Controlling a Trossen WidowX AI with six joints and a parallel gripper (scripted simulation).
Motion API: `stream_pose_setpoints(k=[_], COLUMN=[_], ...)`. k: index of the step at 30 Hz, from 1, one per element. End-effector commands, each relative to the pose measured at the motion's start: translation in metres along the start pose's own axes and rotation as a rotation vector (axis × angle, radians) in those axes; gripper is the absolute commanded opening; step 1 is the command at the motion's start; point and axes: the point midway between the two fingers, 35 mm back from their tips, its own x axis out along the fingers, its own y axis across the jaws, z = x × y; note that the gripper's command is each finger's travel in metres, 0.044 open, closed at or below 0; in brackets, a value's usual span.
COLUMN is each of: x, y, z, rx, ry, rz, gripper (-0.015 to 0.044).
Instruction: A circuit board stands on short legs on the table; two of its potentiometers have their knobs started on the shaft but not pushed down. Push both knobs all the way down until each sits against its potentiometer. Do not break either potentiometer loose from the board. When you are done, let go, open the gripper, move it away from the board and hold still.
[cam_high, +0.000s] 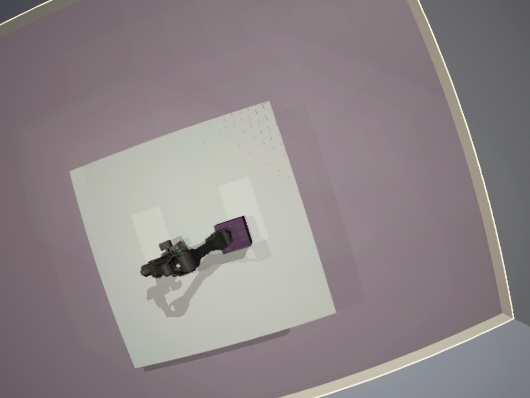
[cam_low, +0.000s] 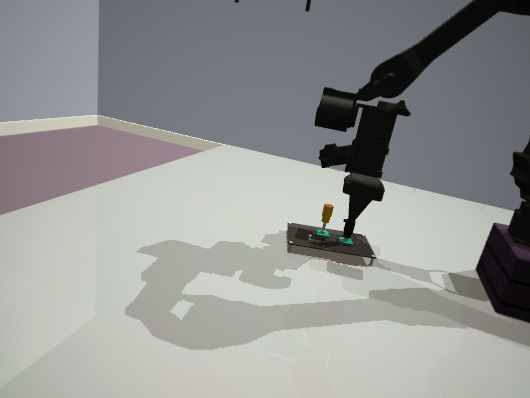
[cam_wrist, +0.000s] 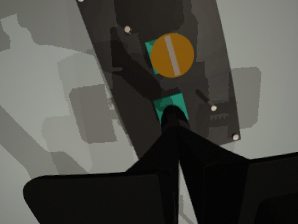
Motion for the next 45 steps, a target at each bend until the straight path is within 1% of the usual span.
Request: stream_pose_setpoints(k=[1, 19, 20, 27, 30, 35, 37, 45], x=[0.003, -0.022, -0.016, -0.016, -0.027, -0.063, -0.067, -0.065], y=[-0.001, -0.001, 0.000, 0.000, 0.000, 0.000, 0.000, 0.000], z=[0.001, 0.001, -0.001, -0.001, 0.010, 0.043, 0.047, 0.047], rx=[-0.003, -0.003, 0.001, 0.001, 0.000, -0.002, -0.003, -0.003], ry=[0.000, -0.001, 0.009, 0.009, 0.006, -0.003, -0.004, -0.004], rz=[-0.004, -0.004, 0.000, 0.000, -0.001, -0.004, -0.004, -0.004], gripper=[0.0000, 0.0000, 0.0026, 0.0210, 0.0131, 0.0000, 0.0000, 0.0000])
